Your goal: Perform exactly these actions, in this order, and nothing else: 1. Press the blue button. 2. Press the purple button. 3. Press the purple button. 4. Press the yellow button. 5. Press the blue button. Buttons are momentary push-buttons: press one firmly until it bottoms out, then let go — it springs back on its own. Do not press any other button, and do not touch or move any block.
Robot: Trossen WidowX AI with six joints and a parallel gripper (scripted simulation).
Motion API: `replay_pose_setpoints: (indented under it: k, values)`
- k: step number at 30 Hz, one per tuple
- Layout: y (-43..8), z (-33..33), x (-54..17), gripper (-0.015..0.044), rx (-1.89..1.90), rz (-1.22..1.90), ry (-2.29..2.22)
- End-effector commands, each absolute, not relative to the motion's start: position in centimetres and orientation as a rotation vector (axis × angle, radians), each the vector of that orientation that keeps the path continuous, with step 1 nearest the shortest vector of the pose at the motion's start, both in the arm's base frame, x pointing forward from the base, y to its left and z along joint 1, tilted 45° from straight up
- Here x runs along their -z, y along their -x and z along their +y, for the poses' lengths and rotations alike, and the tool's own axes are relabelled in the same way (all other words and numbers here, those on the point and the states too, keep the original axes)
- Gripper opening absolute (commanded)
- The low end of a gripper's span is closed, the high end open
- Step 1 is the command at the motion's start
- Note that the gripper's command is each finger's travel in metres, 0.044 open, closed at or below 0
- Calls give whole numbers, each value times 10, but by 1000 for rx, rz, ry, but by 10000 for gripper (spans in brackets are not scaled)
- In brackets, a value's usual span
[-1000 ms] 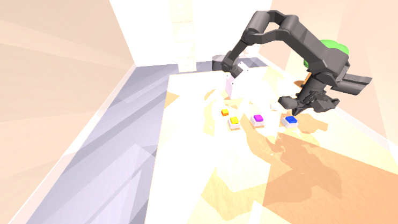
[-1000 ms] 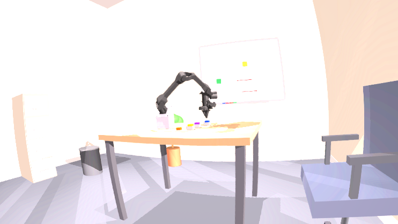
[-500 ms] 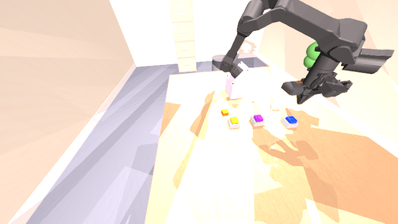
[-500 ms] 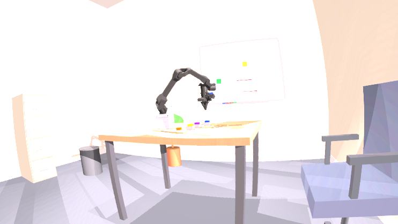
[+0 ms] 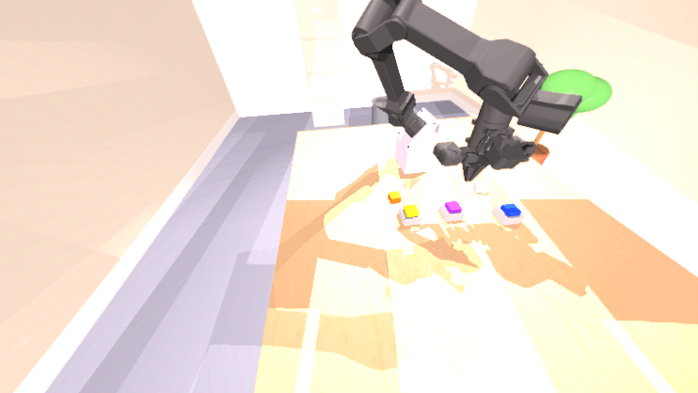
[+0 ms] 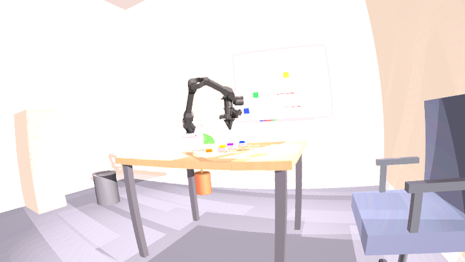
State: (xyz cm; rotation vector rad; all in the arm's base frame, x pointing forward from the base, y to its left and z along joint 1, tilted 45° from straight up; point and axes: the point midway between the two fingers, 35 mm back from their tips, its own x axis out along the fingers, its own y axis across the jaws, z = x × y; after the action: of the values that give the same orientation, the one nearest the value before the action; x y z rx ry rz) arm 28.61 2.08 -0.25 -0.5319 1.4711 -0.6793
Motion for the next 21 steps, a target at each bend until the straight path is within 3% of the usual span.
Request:
replay_pose_setpoints:
  k: [1,5,21]
  values:
    - [-282,10,8,20,676,1476,545]
    - [-280,-25,43,20,679,1475,547]
    - [-279,-39,56,20,679,1475,547]
